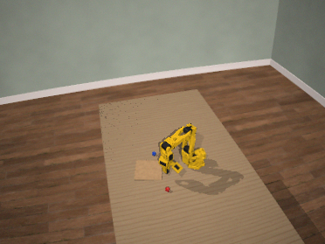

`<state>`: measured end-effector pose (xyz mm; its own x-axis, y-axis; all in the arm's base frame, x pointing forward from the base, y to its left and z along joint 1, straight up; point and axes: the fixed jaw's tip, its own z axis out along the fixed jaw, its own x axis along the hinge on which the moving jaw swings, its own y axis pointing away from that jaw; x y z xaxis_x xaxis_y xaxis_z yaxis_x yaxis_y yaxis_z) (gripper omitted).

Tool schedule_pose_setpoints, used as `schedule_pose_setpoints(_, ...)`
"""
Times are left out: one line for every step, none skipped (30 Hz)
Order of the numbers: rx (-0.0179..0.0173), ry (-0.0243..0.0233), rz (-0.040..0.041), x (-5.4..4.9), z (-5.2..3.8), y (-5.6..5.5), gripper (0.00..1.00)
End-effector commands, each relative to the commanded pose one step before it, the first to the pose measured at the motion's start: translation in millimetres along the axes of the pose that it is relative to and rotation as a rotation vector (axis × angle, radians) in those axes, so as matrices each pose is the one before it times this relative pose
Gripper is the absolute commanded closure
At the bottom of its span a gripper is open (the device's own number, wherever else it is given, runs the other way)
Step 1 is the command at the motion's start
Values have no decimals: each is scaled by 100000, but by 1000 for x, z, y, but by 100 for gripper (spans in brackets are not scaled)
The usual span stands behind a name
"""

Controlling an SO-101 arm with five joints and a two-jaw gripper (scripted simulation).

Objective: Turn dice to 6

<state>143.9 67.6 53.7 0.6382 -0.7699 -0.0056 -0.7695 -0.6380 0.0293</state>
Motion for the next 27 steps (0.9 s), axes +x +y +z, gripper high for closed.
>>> schedule_pose_setpoints(6245, 1173, 6565, 1869, -9952, -6632, 100)
schedule_pose_setpoints(-2, 0, 2625, -204, 3, 4, 100)
schedule_pose_setpoints(2, -1, 2426, -192, -2, 8, 100)
schedule_pose_setpoints(-3, 0, 2215, -175, -1, -1, 100)
schedule_pose_setpoints(2, -1, 1992, -162, -1, 7, 100)
schedule_pose_setpoints(1, 2, 1760, -139, -1, 1, 100)
schedule_pose_setpoints(-1, -2, 1527, -115, 6, 0, 100)
schedule_pose_setpoints(0, 1, 1292, -103, -1, 6, 100)
schedule_pose_setpoints(1, 0, 1062, -85, 0, 4, 100)
schedule_pose_setpoints(-1, 0, 842, -67, 0, 1, 100)
schedule_pose_setpoints(0, 0, 635, -49, 0, -2, 100)
schedule_pose_setpoints(-2, 1, 446, -36, 0, 2, 100)
schedule_pose_setpoints(2, -1, 283, -25, 0, -1, 100)
schedule_pose_setpoints(-1, 2, 154, -12, 0, 3, 100)
schedule_pose_setpoints(0, -1, 60, 0, 0, 0, 100)
schedule_pose_setpoints(0, 0, 9, -6, 0, 1, 100)
schedule_pose_setpoints(0, 0, 0, 0, 0, 0, 100)
schedule_pose_setpoints(0, 0, 0, 0, 0, 0, 100)
schedule_pose_setpoints(2, 0, -6, -3, 0, 5, 100)
schedule_pose_setpoints(0, -1, -22, -42, 22, 32, 100)
schedule_pose_setpoints(0, -2, -60, -95, 55, 89, 100)
schedule_pose_setpoints(0, -3, -104, -178, 93, 158, 100)
schedule_pose_setpoints(0, -5, -163, -267, 147, 246, 100)
schedule_pose_setpoints(0, -10, -223, -369, 208, 335, 100)
schedule_pose_setpoints(0, -9, -286, -471, 262, 434, 100)
schedule_pose_setpoints(0, -11, -349, -574, 323, 527, 100)
schedule_pose_setpoints(-3, -15, -408, -671, 377, 619, 100)
